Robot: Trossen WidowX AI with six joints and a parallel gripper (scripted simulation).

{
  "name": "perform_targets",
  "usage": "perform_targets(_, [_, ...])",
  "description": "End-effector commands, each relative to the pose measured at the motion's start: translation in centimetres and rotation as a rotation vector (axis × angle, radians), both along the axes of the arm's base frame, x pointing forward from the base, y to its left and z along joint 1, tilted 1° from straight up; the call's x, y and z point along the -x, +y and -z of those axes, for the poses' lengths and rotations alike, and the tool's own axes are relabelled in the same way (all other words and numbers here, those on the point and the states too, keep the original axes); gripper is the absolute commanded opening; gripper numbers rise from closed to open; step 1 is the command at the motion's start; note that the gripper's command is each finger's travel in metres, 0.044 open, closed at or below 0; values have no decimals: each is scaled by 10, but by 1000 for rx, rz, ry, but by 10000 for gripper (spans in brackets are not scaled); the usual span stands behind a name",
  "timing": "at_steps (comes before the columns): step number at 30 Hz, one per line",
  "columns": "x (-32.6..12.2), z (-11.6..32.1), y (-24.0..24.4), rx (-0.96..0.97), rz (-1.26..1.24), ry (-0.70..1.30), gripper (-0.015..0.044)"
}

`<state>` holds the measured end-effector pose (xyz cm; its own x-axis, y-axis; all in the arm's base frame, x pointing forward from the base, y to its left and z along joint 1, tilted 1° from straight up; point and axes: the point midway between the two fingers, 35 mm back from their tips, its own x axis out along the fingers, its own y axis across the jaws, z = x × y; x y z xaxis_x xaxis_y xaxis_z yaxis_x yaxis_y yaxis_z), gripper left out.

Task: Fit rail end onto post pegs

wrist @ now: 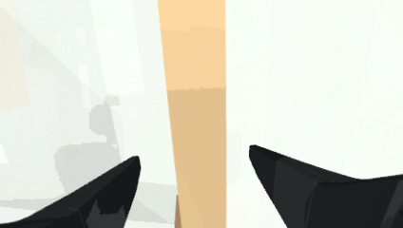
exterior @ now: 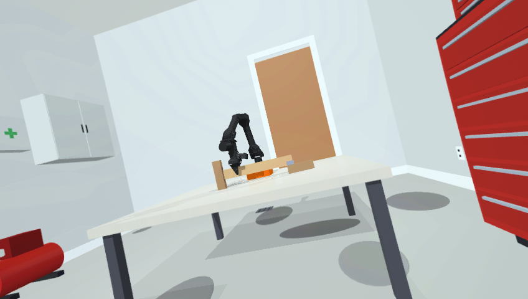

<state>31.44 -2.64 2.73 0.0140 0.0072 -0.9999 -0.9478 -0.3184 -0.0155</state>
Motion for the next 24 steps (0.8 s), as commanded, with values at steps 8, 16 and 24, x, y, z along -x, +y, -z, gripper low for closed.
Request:
perform_targets(8, [7,-23,22,-1,-1,-6,440])
perform_targets(16, [10,-30,29,-1,-1,-8,440])
perform_targets(24, [10,-30,29,-1,-1,-8,440])
